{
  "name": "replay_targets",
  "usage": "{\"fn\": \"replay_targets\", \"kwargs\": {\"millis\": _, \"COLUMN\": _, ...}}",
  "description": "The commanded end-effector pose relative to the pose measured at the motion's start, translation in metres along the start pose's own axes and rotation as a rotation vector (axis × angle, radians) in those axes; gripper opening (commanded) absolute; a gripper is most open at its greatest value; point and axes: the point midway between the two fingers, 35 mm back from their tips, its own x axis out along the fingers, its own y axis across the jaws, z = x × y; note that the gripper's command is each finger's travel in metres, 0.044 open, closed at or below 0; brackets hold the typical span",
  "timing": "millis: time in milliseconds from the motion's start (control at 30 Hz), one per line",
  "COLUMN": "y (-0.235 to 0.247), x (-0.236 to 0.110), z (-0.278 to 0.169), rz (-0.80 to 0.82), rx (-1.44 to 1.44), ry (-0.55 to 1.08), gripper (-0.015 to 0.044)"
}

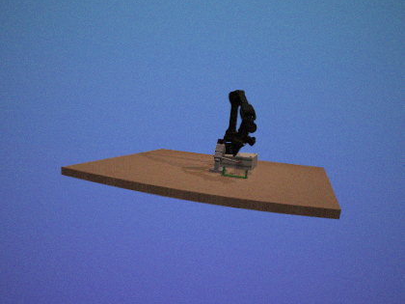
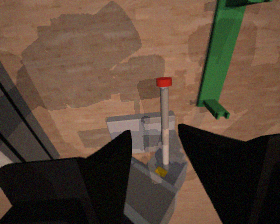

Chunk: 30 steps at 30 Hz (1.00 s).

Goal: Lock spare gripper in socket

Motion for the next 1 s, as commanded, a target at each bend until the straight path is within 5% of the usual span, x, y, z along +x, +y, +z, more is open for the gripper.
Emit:
{"fn": "replay_targets", "kwargs": {"millis": 0, "y": 0.000, "x": -0.010, "z": 0.004, "rz": -0.001, "rx": 0.001, "ry": -0.002, "gripper": 0.0200}}
{"fn": "replay_targets", "kwargs": {"millis": 500, "y": 0.004, "x": -0.040, "z": 0.017, "rz": 0.006, "rx": -0.010, "ry": 0.010, "gripper": 0.0200}}
{"fn": "replay_targets", "kwargs": {"millis": 800, "y": 0.004, "x": -0.032, "z": 0.013, "rz": 0.007, "rx": -0.011, "ry": 0.013, "gripper": 0.0436}}
{"fn": "replay_targets", "kwargs": {"millis": 967, "y": 0.004, "x": -0.032, "z": 0.013, "rz": 0.007, "rx": -0.011, "ry": 0.013, "gripper": 0.0440}}
